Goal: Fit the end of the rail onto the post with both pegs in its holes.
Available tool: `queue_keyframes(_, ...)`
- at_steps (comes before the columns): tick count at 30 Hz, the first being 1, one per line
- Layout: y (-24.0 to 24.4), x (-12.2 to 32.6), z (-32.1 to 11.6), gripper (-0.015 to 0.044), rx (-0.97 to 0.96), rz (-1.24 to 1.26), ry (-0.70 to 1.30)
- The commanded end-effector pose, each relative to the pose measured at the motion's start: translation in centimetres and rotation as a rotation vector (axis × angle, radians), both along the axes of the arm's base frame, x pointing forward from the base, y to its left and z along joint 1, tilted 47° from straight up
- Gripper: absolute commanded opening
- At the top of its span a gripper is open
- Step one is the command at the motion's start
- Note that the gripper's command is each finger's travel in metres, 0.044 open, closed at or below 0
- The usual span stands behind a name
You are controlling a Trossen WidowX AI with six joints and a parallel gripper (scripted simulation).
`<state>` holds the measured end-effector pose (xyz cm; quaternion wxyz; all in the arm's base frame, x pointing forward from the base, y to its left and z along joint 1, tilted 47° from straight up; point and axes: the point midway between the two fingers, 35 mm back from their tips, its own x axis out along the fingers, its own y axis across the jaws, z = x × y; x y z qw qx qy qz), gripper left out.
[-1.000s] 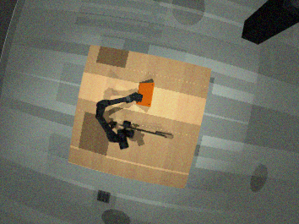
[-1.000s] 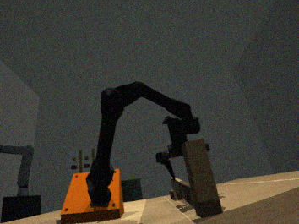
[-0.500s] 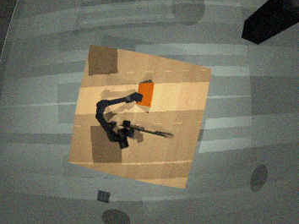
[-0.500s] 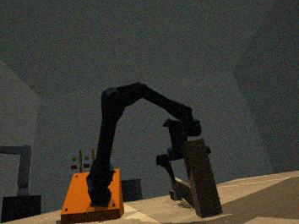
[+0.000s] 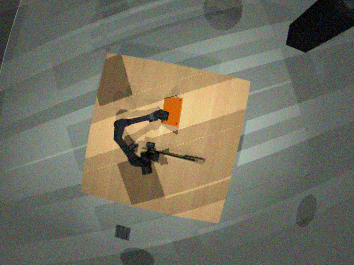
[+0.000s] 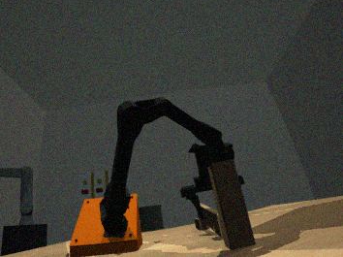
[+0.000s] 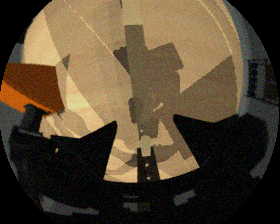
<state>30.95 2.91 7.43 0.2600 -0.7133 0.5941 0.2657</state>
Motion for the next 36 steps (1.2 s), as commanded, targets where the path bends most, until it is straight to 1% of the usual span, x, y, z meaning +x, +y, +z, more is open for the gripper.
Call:
queue_keyframes(1,-0.7,0.0,-0.4,0.044,-0.008,0.002,0.004)
queue_keyframes(22,-3.0,0.3,-2.4,0.044,-0.013,0.001,0.003)
queue_keyframes(36,-3.0,0.3,-2.4,0.0072,-0.013,0.001,0.003)
